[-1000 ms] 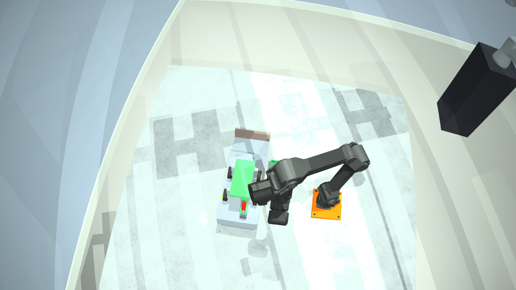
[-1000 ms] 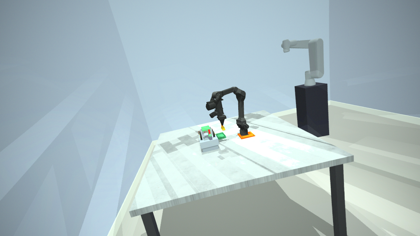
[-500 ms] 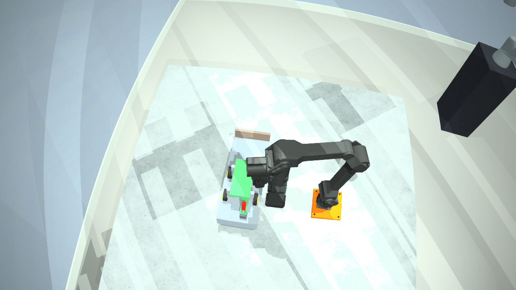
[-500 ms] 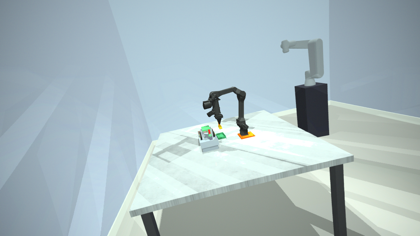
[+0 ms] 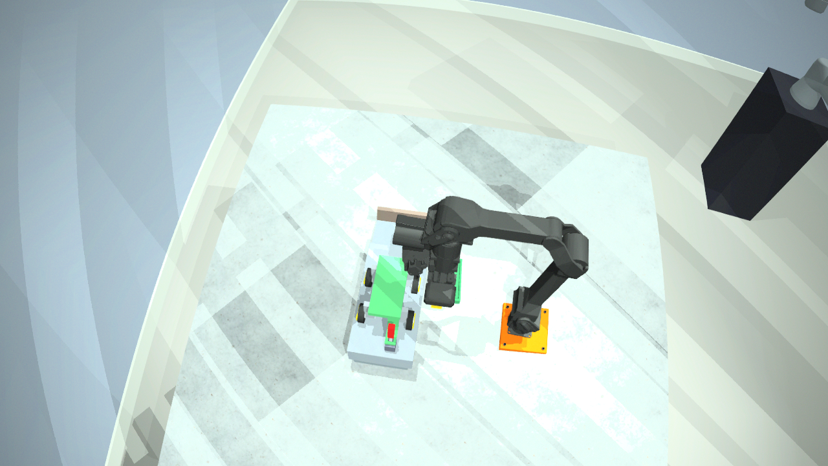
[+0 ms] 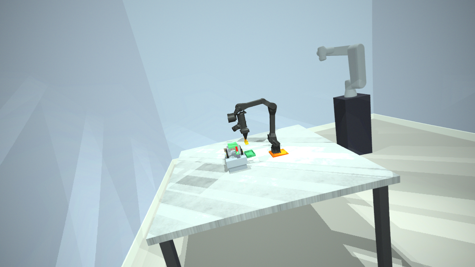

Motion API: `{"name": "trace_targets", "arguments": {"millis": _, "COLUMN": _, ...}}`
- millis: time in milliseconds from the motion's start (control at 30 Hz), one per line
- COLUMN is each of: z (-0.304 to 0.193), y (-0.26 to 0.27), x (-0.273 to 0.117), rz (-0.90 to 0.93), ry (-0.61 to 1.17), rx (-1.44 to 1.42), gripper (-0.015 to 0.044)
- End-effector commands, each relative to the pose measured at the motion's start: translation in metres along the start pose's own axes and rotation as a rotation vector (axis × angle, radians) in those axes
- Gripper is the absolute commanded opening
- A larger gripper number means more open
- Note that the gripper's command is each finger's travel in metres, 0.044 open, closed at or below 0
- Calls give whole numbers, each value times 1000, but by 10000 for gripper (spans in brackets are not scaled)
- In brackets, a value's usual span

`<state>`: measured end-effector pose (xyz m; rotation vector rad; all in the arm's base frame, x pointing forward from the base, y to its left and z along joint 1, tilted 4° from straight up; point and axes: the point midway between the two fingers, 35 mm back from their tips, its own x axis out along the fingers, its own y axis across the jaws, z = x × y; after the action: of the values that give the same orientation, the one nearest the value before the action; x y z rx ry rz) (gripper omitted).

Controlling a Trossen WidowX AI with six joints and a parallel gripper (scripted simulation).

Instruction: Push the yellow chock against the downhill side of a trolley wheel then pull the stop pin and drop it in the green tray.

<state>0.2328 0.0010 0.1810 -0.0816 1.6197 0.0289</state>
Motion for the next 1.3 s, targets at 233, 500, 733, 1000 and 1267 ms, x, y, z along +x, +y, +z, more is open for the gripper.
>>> {"name": "trace_targets", "arguments": {"millis": 233, "z": 8, "y": -42, "x": 4, "rz": -6, "ry": -1, "rx": -1, "gripper": 0}}
{"name": "trace_targets", "arguments": {"millis": 500, "z": 14, "y": -73, "x": 7, "rz": -9, "ry": -2, "rx": -1, "gripper": 0}}
{"name": "trace_targets", "arguments": {"millis": 733, "z": 20, "y": -104, "x": 9, "rz": -11, "ry": -2, "rx": -1, "gripper": 0}}
{"name": "trace_targets", "arguments": {"millis": 1000, "z": 24, "y": -123, "x": 10, "rz": 42, "ry": -1, "rx": -1, "gripper": 0}}
{"name": "trace_targets", "arguments": {"millis": 1267, "z": 27, "y": -126, "x": 11, "rz": 95, "ry": -3, "rx": -1, "gripper": 0}}
